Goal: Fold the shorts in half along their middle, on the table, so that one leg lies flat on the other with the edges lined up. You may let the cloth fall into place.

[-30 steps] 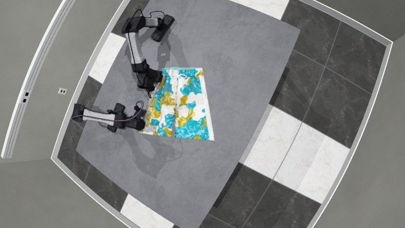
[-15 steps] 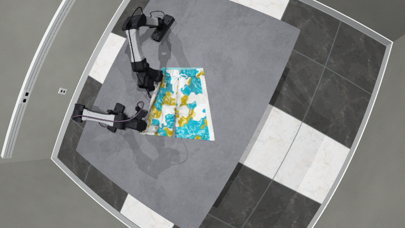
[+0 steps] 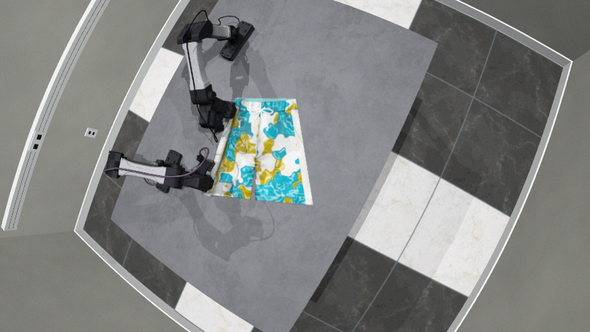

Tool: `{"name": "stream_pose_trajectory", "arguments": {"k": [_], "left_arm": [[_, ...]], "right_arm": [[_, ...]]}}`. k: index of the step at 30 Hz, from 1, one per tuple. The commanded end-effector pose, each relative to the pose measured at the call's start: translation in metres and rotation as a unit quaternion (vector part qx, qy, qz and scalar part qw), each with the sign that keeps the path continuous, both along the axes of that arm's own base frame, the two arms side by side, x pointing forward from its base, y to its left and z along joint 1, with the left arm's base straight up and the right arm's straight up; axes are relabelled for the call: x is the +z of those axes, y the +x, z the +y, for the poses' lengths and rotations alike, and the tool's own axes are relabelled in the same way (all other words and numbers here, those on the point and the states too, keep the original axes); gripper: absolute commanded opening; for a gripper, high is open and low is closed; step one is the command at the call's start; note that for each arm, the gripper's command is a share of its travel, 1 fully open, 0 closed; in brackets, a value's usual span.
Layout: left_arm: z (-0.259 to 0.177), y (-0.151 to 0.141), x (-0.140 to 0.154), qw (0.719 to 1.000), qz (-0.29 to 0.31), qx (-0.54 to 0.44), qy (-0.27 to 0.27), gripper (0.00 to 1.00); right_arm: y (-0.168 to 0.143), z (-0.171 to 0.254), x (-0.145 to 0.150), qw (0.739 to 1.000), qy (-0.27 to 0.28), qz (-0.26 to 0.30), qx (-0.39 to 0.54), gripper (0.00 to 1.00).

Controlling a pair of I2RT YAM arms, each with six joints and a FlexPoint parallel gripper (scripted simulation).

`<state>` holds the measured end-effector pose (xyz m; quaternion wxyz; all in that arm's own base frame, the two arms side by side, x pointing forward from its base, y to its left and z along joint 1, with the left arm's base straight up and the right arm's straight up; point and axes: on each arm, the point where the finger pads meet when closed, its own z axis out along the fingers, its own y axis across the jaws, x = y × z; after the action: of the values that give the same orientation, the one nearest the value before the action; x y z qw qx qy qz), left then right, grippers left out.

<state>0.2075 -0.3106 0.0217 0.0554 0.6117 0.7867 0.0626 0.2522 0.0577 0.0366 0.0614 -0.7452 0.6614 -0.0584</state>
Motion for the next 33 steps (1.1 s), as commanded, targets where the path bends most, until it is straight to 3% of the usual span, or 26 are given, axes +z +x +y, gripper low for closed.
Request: {"name": "stream_pose_trajectory", "arguments": {"k": [1, 7, 8, 18, 21, 33], "left_arm": [[0.006, -0.001, 0.015, 1.000, 0.000, 0.003, 0.004, 0.00], [0.006, -0.002, 0.015, 1.000, 0.001, 0.003, 0.005, 0.00], [0.011, -0.015, 0.007, 1.000, 0.011, 0.008, 0.013, 0.00], [0.005, -0.041, 0.005, 1.000, 0.011, 0.007, 0.014, 0.00], [0.006, -0.039, 0.006, 1.000, 0.009, 0.001, 0.017, 0.00], [-0.002, -0.075, 0.002, 1.000, 0.017, 0.006, 0.014, 0.00]], "right_arm": [[0.011, 0.000, 0.017, 1.000, -0.002, -0.026, 0.001, 0.00], [0.010, -0.001, 0.016, 1.000, -0.002, -0.025, 0.001, 0.00], [-0.014, -0.004, 0.000, 1.000, -0.007, 0.002, -0.004, 0.00], [-0.039, -0.008, -0.002, 1.000, -0.006, 0.002, -0.007, 0.00], [-0.033, -0.008, 0.002, 1.000, -0.004, -0.007, -0.009, 0.00], [-0.075, -0.013, -0.008, 1.000, -0.008, 0.009, -0.007, 0.00]]}}
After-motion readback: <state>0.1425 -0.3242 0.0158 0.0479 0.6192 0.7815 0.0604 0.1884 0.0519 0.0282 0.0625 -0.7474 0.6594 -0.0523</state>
